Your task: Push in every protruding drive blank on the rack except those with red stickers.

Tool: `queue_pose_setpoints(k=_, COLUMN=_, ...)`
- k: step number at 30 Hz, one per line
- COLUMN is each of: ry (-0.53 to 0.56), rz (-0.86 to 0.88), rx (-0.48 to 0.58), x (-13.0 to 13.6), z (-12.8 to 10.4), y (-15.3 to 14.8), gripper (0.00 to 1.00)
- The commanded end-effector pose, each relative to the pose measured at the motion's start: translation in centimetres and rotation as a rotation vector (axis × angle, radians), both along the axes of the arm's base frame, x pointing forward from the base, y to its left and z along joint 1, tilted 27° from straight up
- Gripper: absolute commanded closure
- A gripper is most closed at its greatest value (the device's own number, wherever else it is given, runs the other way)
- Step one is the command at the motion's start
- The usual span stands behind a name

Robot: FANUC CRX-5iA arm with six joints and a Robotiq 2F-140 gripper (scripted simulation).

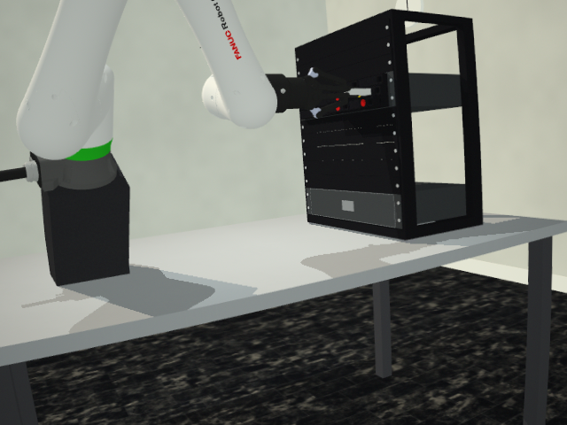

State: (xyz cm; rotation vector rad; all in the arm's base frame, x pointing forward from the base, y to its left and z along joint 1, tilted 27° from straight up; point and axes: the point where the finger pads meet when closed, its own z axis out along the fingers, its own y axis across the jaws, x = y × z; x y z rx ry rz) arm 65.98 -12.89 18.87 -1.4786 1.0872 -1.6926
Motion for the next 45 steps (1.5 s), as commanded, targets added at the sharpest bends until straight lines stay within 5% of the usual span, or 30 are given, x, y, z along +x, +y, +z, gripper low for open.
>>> queue_pose_setpoints(k=1, ry=0.000, rz=0.000, rx=0.000, x=0.07, z=0.03, y=0.00, gripper=1.00)
queue_pose_setpoints(k=45, ry=0.000, rz=0.000, rx=0.000, x=0.89, z=0.06, y=-0.15, gripper=1.00)
